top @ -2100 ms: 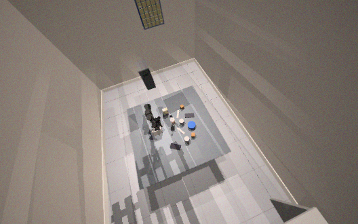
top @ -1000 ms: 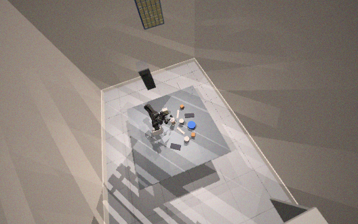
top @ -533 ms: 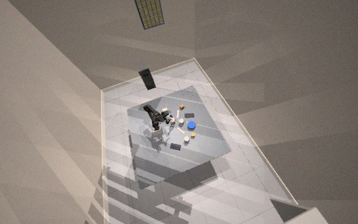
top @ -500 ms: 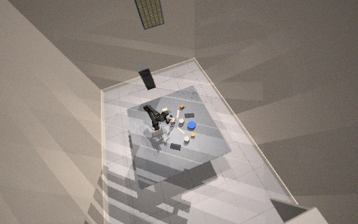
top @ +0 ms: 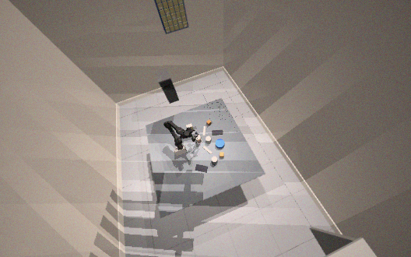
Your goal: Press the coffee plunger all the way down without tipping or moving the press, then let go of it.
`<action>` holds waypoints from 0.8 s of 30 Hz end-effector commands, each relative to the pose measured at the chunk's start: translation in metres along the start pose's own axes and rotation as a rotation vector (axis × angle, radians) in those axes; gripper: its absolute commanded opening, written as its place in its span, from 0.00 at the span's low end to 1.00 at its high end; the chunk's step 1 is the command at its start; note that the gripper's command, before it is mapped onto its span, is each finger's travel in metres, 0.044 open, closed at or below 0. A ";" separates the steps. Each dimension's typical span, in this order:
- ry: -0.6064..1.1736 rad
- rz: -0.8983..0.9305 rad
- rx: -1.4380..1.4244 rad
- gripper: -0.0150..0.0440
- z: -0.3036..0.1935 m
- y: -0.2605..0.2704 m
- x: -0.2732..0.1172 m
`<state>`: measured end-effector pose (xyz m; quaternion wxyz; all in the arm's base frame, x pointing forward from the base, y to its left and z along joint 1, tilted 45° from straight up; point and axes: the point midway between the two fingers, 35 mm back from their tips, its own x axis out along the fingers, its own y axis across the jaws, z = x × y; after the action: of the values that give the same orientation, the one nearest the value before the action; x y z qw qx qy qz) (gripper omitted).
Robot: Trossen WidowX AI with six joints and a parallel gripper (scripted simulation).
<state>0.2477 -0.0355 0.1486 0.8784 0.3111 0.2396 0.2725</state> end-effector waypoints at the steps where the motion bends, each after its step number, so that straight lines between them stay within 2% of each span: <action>1: -0.002 0.007 0.004 0.82 0.000 0.002 0.002; 9: -0.002 0.007 0.004 0.47 0.000 0.002 0.002; 24: 0.001 0.006 0.004 0.46 -0.002 0.001 0.003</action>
<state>0.2483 -0.0329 0.1486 0.8774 0.3129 0.2383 0.2747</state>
